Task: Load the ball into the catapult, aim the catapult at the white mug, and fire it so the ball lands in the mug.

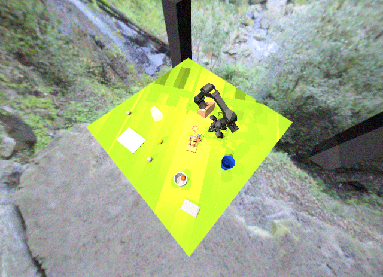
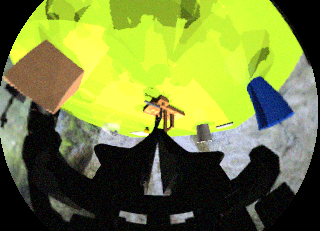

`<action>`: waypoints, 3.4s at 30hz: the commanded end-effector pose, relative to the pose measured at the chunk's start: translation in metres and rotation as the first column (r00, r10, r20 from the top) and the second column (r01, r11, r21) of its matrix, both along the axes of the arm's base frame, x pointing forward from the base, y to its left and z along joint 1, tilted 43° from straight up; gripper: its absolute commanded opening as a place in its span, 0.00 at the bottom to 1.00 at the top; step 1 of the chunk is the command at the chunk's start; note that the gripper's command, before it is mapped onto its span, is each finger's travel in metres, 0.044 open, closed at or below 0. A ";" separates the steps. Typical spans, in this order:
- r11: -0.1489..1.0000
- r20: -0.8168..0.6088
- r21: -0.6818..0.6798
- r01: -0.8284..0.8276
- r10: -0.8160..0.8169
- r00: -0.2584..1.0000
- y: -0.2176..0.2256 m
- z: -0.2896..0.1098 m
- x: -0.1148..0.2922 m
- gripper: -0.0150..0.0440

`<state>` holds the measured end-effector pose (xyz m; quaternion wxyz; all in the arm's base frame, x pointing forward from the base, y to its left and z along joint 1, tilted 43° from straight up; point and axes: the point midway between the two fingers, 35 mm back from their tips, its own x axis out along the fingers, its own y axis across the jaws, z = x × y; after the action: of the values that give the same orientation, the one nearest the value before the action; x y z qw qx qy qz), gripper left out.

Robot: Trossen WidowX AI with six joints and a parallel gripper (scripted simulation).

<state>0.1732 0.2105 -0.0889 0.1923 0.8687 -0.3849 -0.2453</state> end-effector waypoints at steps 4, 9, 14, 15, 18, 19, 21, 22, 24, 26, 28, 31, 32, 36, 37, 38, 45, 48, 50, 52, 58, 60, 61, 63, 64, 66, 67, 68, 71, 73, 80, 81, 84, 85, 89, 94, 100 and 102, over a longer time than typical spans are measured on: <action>1.000 0.011 0.024 0.006 -0.006 1.000 0.008 0.003 -0.001 0.39; 0.989 0.059 0.134 0.057 -0.066 0.996 0.014 -0.001 0.008 0.61; 0.956 0.112 0.271 0.113 -0.148 0.983 0.022 -0.005 0.020 0.83; 0.946 0.122 0.299 0.124 -0.167 0.978 0.024 -0.005 0.023 0.88; 0.912 0.149 0.381 0.152 -0.223 0.963 0.029 -0.007 0.031 1.00; 0.899 0.157 0.408 0.160 -0.242 0.958 0.031 -0.008 0.034 1.00; 0.870 0.171 0.461 0.175 -0.281 0.945 0.035 -0.009 0.040 1.00; 0.854 0.177 0.487 0.182 -0.300 0.937 0.037 -0.009 0.043 1.00; 0.821 0.187 0.538 0.194 -0.340 0.922 0.041 -0.009 0.049 1.00; 0.784 0.196 0.587 0.203 -0.380 0.904 0.045 -0.010 0.056 1.00; 0.745 0.201 0.634 0.209 -0.420 0.885 0.049 -0.009 0.063 1.00; 0.681 0.206 0.700 0.214 -0.480 0.853 0.055 -0.009 0.074 1.00; 0.659 0.206 0.721 0.215 -0.499 0.842 0.057 -0.008 0.077 1.00; 0.565 0.200 0.798 0.210 -0.576 0.793 0.065 -0.006 0.093 1.00; 0.541 0.197 0.815 0.207 -0.595 0.780 0.067 -0.005 0.096 1.00; 0.516 0.193 0.832 0.203 -0.613 0.766 0.068 -0.004 0.101 1.00; 0.335 0.150 0.929 0.158 -0.731 0.666 0.081 0.004 0.130 1.00; 0.255 0.122 0.958 0.129 -0.775 0.620 0.085 0.009 0.144 1.00; 0.202 0.101 0.974 0.107 -0.801 0.589 0.088 0.013 0.153 1.00; 0.153 0.080 0.985 0.084 -0.824 0.560 0.090 0.017 0.162 1.00; 0.025 0.016 1.000 0.012 -0.876 0.483 0.093 0.030 0.187 1.00; -0.015 -0.007 1.000 -0.015 -0.889 0.457 0.094 0.035 0.195 1.00; -0.036 -0.019 0.999 -0.028 -0.895 0.445 0.095 0.038 0.199 1.00; -0.082 -0.049 0.995 -0.063 -0.909 0.415 0.096 0.044 0.209 1.00; -0.106 -0.065 0.991 -0.082 -0.914 0.400 0.096 0.047 0.215 1.00; -0.151 -0.097 0.981 -0.120 -0.924 0.371 0.097 0.054 0.225 1.00; -0.173 -0.114 0.975 -0.139 -0.927 0.356 0.097 0.057 0.230 1.00; -0.195 -0.131 0.968 -0.159 -0.930 0.342 0.097 0.061 0.236 1.00; -0.256 -0.184 0.941 -0.220 -0.935 0.303 0.096 0.072 0.252 1.00; -0.294 -0.220 0.919 -0.261 -0.935 0.278 0.095 0.080 0.262 1.00; -0.396 -0.337 0.829 -0.395 -0.917 0.212 0.090 0.108 0.296 1.00; -0.398 -0.340 0.826 -0.398 -0.916 0.210 0.090 0.109 0.296 1.00; -0.398 -0.340 0.826 -0.398 -0.916 0.210 0.090 0.109 0.296 1.00; -0.398 -0.340 0.826 -0.398 -0.916 0.210 0.090 0.109 0.296 1.00; -0.398 -0.340 0.826 -0.398 -0.916 0.210 0.090 0.109 0.296 1.00; -0.398 -0.340 0.826 -0.398 -0.916 0.210 0.090 0.109 0.296 1.00; -0.398 -0.340 0.826 -0.398 -0.916 0.210 0.090 0.109 0.296 1.00; -0.399 -0.341 0.827 -0.395 -0.916 0.212 0.091 0.108 0.295 1.00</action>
<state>0.4687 0.3010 0.0197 -0.8455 0.3507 -0.4012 -0.0348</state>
